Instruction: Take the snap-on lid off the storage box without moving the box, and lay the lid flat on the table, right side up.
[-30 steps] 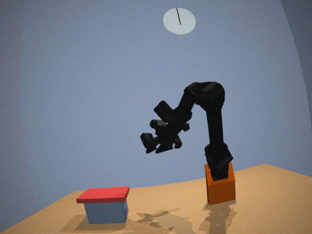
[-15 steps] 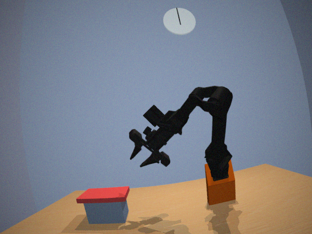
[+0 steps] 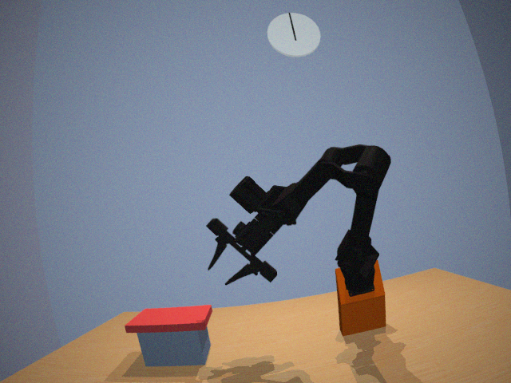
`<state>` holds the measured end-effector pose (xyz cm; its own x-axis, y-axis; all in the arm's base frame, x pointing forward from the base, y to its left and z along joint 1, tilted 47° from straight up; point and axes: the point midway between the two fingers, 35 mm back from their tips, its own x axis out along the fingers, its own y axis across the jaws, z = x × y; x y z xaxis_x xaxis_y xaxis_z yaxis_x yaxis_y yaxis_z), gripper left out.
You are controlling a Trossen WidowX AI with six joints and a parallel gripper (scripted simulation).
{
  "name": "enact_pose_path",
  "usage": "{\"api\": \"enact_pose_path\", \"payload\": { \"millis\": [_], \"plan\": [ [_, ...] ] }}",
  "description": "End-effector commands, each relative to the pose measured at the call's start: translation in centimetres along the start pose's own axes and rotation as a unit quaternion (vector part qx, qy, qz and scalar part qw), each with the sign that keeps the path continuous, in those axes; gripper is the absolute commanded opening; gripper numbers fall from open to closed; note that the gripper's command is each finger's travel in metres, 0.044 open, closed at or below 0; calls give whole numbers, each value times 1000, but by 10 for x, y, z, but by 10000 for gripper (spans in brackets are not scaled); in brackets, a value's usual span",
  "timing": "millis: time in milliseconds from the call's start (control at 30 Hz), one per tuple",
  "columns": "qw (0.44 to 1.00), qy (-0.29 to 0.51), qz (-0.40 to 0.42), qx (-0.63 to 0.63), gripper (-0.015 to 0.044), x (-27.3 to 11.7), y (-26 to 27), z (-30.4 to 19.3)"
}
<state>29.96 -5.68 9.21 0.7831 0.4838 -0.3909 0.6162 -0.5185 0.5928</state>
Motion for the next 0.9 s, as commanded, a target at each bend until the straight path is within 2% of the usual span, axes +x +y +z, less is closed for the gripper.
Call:
{"api": "enact_pose_path", "payload": {
  "millis": [0,233,867],
  "plan": [
    [1000,6,0,7,235,0,-1,-4],
    [1000,7,0,8,235,31,-38,-5],
    [1000,6,-2,7,235,50,-37,-4]
  ]
}}
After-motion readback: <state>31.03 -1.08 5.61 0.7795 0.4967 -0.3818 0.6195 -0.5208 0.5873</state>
